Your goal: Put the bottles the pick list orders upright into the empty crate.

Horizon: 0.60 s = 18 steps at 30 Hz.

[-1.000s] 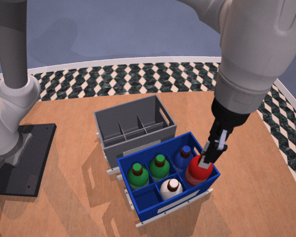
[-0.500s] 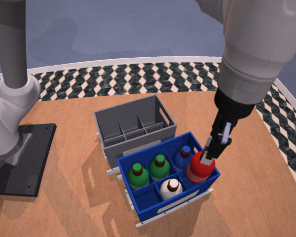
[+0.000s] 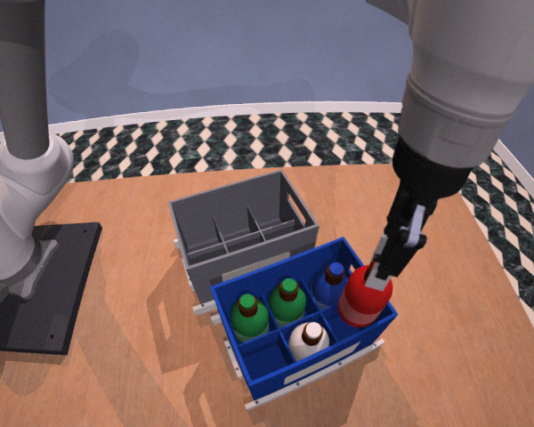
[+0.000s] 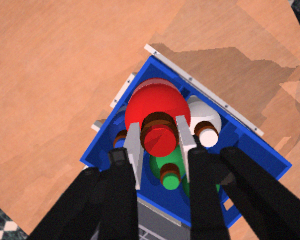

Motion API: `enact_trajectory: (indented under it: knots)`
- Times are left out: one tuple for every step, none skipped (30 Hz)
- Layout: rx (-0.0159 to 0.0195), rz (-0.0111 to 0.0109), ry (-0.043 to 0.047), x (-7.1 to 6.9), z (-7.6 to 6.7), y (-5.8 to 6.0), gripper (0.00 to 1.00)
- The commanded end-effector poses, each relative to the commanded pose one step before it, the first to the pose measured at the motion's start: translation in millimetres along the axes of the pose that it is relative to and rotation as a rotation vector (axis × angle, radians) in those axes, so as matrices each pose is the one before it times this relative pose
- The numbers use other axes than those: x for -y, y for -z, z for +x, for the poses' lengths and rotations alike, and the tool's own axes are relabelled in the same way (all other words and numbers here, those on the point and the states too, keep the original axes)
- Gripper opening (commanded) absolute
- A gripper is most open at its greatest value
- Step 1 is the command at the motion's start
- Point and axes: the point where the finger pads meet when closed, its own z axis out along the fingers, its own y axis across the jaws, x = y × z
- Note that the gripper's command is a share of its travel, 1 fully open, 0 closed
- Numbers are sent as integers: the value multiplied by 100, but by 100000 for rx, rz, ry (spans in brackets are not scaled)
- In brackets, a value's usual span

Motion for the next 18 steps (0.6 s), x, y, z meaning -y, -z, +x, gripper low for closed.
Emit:
enact_trajectory:
  knots:
    - [-2, 18, 1, -1, -4, 434, 0]
    - [0, 0, 0, 0, 0, 167, 0]
    - [0, 0, 0, 0, 0, 167, 0]
    - [0, 0, 0, 0, 0, 167, 0]
    - [0, 0, 0, 0, 0, 167, 0]
    - [0, 0, 0, 0, 0, 167, 0]
    - [0, 0, 0, 0, 0, 167, 0]
    - [0, 0, 0, 0, 0, 167, 0]
    - [0, 0, 0, 0, 0, 167, 0]
    - [0, 0, 0, 0, 0, 167, 0]
    - [0, 0, 0, 0, 0, 167, 0]
    - [0, 0, 0, 0, 0, 167, 0]
    - [0, 0, 0, 0, 0, 167, 0]
    - [0, 0, 0, 0, 0, 167, 0]
    - [0, 0, 0, 0, 0, 0, 0]
    - [0, 0, 0, 0, 0, 0, 0]
    - [0, 0, 0, 0, 0, 167, 0]
    - [0, 0, 0, 0, 0, 167, 0]
